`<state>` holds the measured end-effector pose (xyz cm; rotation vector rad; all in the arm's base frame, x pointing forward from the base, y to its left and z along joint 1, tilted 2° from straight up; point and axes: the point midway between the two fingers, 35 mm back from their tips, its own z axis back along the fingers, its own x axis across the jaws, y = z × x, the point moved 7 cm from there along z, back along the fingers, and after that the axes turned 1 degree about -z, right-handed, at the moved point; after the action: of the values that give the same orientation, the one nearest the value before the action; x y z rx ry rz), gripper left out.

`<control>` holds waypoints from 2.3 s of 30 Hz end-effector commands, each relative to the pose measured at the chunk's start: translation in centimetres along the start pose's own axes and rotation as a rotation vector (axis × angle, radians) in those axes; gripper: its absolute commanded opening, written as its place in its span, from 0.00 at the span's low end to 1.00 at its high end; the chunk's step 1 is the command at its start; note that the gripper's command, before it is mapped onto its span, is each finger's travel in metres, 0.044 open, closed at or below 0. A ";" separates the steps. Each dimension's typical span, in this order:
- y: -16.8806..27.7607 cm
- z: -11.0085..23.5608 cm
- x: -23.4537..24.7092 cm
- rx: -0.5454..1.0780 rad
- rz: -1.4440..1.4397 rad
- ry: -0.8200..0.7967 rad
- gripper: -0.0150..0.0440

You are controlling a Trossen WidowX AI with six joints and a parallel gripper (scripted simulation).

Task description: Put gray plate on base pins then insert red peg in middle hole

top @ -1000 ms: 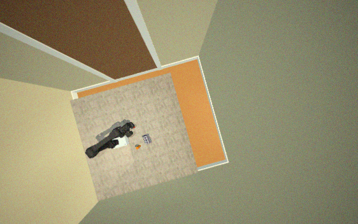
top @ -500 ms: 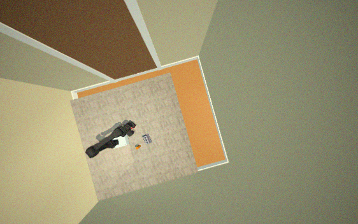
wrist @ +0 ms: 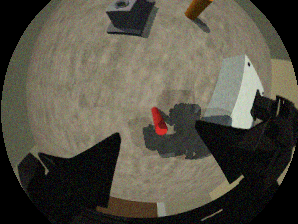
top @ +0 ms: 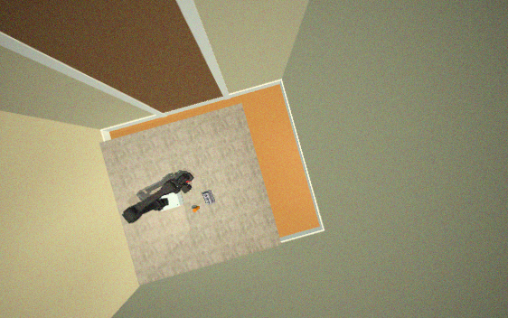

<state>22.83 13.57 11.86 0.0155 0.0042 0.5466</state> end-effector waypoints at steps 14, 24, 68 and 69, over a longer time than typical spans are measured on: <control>0.0 -3.0 -0.2 0.003 -0.006 0.004 1.00; 0.0 -4.2 -0.3 0.003 -0.006 0.004 0.96; 0.0 1.4 0.3 0.003 -0.006 0.003 0.25; 0.0 1.7 0.4 0.003 -0.006 0.003 0.25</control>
<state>22.96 13.62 12.34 0.0120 0.0172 0.5428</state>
